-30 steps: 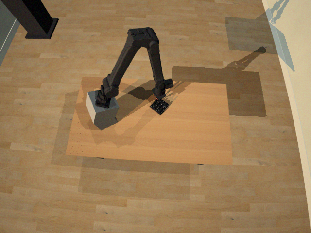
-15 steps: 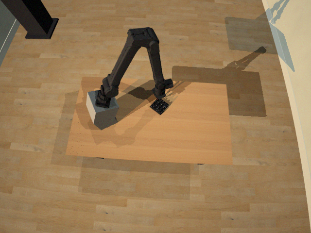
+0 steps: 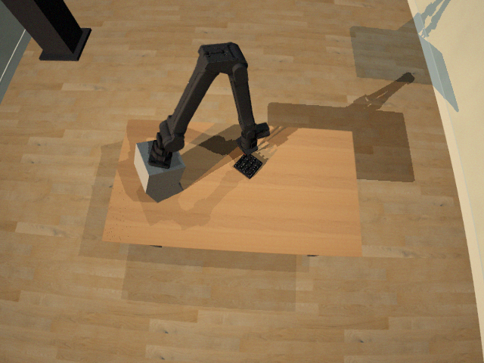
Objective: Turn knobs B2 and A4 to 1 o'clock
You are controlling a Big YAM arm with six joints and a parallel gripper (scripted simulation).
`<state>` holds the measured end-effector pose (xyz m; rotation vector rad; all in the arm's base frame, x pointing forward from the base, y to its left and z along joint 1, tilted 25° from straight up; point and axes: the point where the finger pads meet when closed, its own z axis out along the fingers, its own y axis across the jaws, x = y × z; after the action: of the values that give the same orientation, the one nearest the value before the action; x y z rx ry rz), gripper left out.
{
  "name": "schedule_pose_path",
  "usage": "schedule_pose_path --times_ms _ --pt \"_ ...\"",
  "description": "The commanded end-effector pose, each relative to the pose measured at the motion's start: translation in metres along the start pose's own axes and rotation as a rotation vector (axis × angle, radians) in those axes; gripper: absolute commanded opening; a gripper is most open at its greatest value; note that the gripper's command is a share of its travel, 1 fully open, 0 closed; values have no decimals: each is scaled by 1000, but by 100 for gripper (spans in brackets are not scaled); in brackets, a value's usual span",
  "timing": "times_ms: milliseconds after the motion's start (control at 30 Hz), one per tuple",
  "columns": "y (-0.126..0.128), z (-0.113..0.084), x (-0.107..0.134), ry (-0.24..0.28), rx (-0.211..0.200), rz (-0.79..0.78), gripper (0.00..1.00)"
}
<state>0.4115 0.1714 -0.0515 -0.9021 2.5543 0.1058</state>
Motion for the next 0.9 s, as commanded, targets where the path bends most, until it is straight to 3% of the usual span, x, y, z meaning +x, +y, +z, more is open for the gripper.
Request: schedule_pose_path --times_ms 0,867 --pt "-2 -3 -5 -16 6 7 18" --pt "-4 -3 -4 -16 8 8 18"
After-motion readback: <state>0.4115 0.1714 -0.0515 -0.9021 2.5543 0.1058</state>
